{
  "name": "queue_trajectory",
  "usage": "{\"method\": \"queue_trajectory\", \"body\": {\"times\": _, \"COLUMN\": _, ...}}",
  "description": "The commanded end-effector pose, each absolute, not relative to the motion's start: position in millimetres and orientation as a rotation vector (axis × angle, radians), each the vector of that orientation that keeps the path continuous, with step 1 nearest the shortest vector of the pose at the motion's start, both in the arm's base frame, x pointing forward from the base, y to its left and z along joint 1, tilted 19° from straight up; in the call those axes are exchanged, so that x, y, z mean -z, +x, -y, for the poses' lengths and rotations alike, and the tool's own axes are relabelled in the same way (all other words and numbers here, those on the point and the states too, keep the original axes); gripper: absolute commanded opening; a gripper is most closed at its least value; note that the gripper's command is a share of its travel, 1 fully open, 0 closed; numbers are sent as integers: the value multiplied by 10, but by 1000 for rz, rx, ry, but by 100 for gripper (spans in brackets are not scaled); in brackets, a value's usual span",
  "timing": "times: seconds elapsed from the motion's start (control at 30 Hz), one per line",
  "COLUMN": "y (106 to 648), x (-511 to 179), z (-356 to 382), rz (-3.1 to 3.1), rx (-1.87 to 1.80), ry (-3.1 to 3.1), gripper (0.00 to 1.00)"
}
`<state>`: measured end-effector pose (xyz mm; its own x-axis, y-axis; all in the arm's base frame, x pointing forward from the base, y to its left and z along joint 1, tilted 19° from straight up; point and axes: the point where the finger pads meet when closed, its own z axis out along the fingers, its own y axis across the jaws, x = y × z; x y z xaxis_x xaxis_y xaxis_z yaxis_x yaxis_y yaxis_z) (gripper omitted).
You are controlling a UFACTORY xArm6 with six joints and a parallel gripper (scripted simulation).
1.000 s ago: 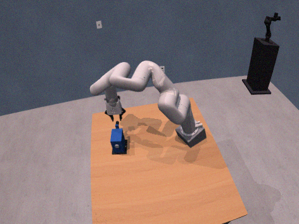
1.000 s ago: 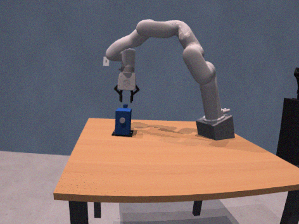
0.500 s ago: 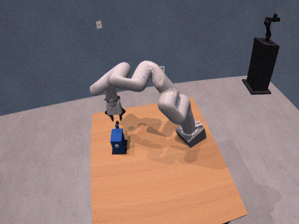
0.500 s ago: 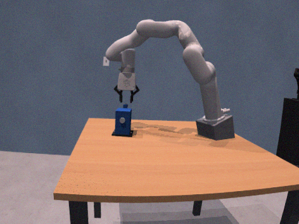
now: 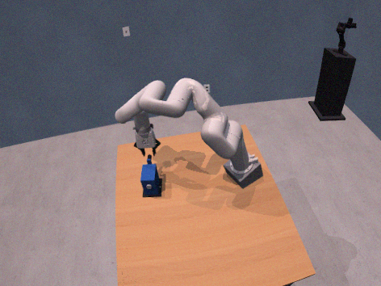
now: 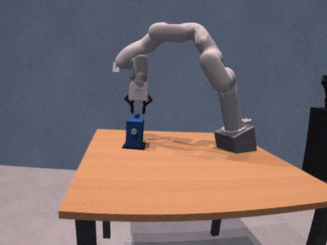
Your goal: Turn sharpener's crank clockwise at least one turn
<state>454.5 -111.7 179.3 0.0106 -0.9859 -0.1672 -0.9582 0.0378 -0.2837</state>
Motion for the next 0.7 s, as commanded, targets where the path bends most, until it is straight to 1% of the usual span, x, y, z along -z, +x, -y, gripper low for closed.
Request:
{"method": "queue_trajectory", "body": {"times": 0.0, "y": 4569, "x": -1748, "z": 1112, "rz": -2003, "rx": 127, "ry": -1975, "gripper": 54}}
{"method": "queue_trajectory", "body": {"times": 0.67, "y": 4623, "x": -1570, "z": 1081, "rz": -2003, "rx": 127, "ry": -1975, "gripper": 54}}
